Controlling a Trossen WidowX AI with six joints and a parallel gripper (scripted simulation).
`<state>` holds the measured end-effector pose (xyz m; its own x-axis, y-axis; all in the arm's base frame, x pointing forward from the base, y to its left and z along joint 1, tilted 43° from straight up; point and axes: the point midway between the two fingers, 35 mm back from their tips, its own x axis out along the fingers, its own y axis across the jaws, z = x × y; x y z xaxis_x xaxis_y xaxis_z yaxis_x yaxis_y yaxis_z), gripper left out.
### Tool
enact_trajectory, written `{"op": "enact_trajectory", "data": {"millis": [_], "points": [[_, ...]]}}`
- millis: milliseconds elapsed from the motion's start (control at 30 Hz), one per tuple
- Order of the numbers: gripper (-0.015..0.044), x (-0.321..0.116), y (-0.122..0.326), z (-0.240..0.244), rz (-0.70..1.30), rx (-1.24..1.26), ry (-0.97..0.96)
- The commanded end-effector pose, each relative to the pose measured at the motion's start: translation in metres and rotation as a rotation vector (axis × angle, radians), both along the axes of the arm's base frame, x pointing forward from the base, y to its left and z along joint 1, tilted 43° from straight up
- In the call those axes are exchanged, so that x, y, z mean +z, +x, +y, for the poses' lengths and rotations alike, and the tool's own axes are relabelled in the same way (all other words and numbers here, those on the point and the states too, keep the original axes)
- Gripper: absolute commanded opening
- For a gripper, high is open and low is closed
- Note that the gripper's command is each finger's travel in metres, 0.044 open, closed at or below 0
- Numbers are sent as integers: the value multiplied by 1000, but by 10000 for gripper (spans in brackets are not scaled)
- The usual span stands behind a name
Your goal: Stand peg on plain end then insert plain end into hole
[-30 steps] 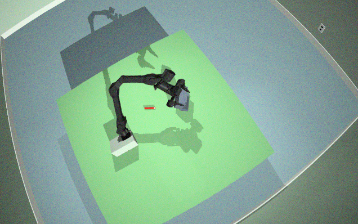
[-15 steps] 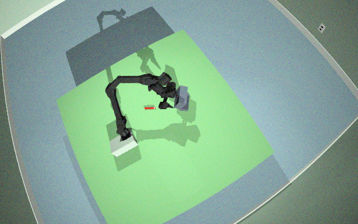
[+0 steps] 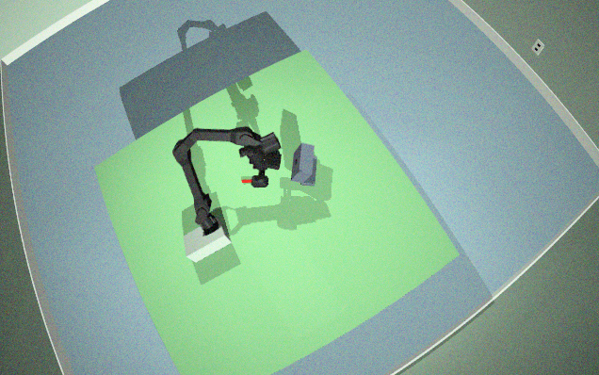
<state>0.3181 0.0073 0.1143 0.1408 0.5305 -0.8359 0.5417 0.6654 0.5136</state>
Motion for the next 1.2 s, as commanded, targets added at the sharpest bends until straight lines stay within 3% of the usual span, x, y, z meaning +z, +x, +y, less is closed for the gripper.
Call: {"op": "enact_trajectory", "data": {"millis": [0,167,1167], "points": [[440,2,-28,24,36,111,100],[440,7,-46,40,53,179,178],[440,-20,-44,64,52,179,176]]}}
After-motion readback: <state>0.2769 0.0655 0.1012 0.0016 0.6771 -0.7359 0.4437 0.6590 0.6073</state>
